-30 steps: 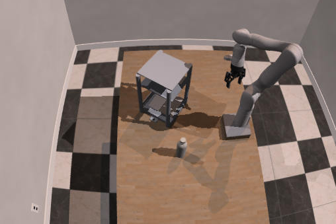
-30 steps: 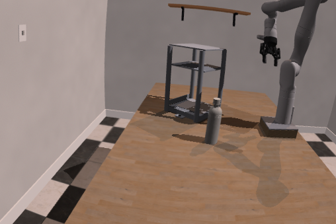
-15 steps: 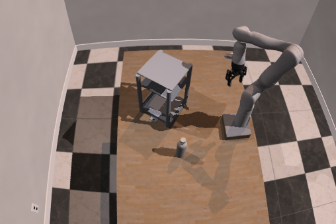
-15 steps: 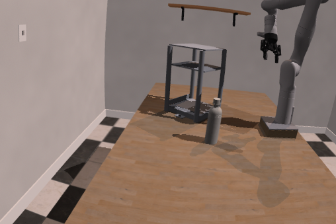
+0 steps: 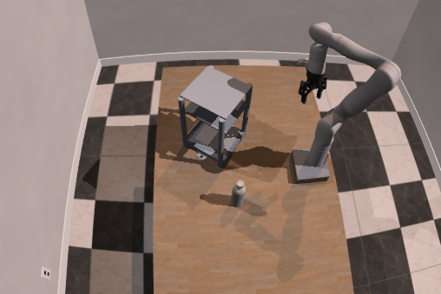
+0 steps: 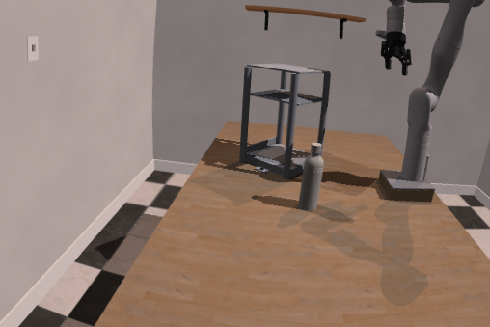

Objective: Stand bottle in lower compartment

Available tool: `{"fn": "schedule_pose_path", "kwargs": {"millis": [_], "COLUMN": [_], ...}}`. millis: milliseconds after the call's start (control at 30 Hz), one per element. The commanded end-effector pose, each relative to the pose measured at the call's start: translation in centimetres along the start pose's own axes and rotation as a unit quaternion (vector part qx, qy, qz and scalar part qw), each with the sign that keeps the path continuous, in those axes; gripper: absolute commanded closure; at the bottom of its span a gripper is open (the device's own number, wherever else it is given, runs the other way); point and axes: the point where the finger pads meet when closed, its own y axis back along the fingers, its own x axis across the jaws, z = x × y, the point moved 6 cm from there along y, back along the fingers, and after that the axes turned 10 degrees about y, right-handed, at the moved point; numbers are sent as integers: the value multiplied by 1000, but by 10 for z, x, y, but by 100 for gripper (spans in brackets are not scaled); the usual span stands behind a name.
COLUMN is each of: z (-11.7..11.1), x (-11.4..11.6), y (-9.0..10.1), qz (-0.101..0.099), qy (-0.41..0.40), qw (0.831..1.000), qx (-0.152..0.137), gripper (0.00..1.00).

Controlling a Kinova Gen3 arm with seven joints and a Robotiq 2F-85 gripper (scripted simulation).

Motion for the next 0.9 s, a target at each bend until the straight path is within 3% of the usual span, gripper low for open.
{"fn": "schedule_pose_path", "kwargs": {"millis": [0, 300, 367, 467, 600, 767, 800, 867], "z": [0, 0, 0, 0, 1, 2, 2, 3], "x": [-2, -41, -41, -67, -110, -163, -163, -192], "y": [0, -15, -15, -25, -42, -63, -63, -74], "qz": [1, 18, 18, 29, 48, 71, 71, 82], "qy": [6, 107, 107, 172, 281, 411, 411, 478], "qw": [1000, 994, 994, 985, 958, 909, 909, 874], "qx": [1, -2, -2, -3, -5, -7, -7, -9], "gripper": [0, 0, 0, 0, 0, 0, 0, 0]}}
